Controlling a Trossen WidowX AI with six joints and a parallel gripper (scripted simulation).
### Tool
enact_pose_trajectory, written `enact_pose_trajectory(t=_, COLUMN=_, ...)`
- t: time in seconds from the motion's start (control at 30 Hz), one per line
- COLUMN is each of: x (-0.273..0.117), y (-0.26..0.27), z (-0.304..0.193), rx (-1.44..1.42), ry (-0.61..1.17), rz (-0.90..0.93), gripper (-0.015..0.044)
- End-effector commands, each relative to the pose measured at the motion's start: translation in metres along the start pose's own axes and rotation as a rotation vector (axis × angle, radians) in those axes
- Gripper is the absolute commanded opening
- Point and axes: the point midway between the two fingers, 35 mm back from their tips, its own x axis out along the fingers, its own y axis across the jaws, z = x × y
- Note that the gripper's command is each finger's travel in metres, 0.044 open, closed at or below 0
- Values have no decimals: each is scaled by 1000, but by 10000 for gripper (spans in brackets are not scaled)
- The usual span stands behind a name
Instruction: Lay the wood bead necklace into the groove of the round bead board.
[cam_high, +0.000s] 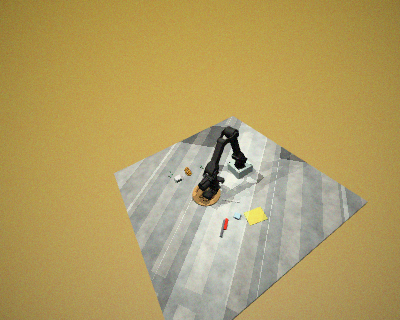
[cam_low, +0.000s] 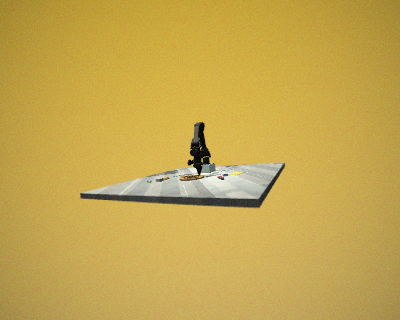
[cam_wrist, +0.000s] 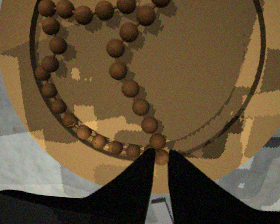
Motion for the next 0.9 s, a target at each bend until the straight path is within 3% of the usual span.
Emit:
enact_pose_trajectory(t=0.0, x=4, y=-3, z=0, rx=5, ry=0, rz=-10, gripper=0)
enact_pose_trajectory(t=0.1, x=4, y=-3, z=0, rx=5, ry=0, rz=-10, gripper=0)
enact_pose_trajectory(t=0.67, x=0, y=-2, z=-1, rx=1, ry=2, rz=-7, gripper=440)
enact_pose_trajectory(t=0.87, x=-4, y=-2, z=-1, rx=5, ry=0, rz=-10, gripper=440)
